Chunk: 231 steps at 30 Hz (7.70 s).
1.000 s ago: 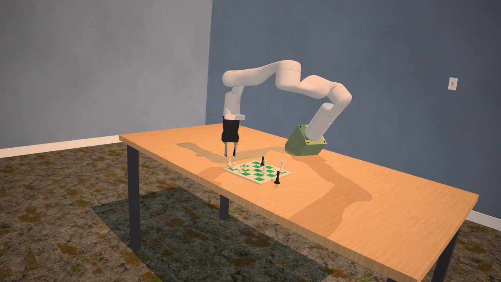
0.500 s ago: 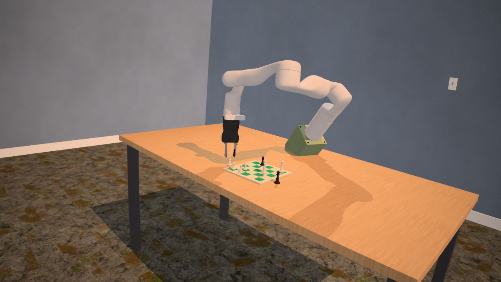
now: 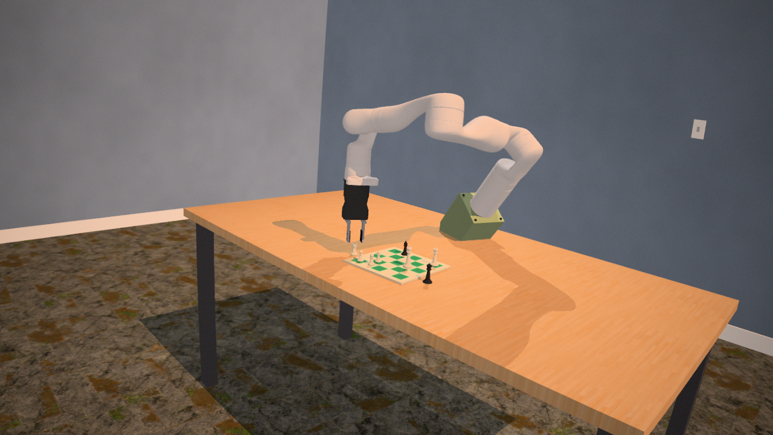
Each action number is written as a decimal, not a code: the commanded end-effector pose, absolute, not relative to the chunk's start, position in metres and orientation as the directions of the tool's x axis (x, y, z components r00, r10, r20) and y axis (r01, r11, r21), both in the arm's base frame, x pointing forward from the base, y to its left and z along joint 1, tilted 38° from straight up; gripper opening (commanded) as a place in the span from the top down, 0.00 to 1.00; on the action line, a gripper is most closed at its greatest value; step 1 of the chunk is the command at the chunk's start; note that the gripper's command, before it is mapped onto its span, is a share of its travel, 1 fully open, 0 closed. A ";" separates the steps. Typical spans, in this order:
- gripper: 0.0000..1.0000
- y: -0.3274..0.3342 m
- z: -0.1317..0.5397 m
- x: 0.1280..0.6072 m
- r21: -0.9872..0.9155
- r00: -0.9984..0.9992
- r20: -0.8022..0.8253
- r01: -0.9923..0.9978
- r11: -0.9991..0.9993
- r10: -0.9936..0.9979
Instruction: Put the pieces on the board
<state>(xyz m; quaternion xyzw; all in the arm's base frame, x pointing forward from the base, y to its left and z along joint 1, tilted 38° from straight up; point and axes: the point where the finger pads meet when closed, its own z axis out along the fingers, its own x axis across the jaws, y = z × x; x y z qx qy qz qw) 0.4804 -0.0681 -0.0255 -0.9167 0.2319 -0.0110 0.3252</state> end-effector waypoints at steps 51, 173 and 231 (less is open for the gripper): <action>0.27 -0.069 -0.025 0.481 -0.601 0.892 -0.129 -0.418 -0.681 -0.434; 1.00 -0.063 -0.034 0.483 -0.601 0.892 -0.129 -0.418 -0.681 -0.434; 1.00 -0.055 0.059 0.461 -0.564 0.792 -0.245 -0.586 -0.582 -0.560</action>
